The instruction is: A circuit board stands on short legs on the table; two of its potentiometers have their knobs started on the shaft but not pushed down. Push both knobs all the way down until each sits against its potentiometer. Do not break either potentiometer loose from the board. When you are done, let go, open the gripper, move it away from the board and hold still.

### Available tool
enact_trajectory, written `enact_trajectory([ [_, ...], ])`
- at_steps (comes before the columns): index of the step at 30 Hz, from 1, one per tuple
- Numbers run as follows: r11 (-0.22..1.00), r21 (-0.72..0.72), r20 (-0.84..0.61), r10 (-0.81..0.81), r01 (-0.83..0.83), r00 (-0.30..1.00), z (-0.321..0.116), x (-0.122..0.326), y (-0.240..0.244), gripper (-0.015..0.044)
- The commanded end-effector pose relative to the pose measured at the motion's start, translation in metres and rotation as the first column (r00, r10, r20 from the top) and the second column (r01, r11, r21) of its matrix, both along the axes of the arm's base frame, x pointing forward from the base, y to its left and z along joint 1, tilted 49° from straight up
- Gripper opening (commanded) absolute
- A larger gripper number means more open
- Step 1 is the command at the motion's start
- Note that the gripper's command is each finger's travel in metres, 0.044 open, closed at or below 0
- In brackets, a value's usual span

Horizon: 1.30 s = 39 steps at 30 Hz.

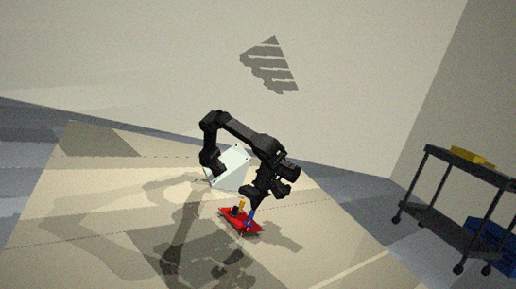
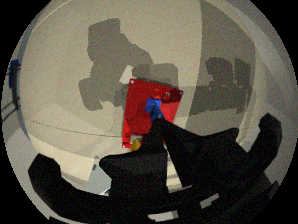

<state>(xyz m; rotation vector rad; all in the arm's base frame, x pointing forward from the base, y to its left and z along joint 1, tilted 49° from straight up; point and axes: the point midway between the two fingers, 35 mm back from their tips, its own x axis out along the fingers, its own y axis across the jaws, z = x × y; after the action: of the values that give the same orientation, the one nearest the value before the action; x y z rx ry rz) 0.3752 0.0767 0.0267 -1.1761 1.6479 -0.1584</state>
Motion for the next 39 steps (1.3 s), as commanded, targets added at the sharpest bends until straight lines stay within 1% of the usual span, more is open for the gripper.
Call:
enact_trajectory([
  [1, 1.000, -0.004, -0.001, 0.004, -0.004, 1.000, -0.0007, 0.0002, -0.0014, 0.0000],
  [39, 1.000, -0.004, -0.001, 0.004, -0.004, 1.000, -0.0038, 0.0004, -0.0050, 0.0000],
])
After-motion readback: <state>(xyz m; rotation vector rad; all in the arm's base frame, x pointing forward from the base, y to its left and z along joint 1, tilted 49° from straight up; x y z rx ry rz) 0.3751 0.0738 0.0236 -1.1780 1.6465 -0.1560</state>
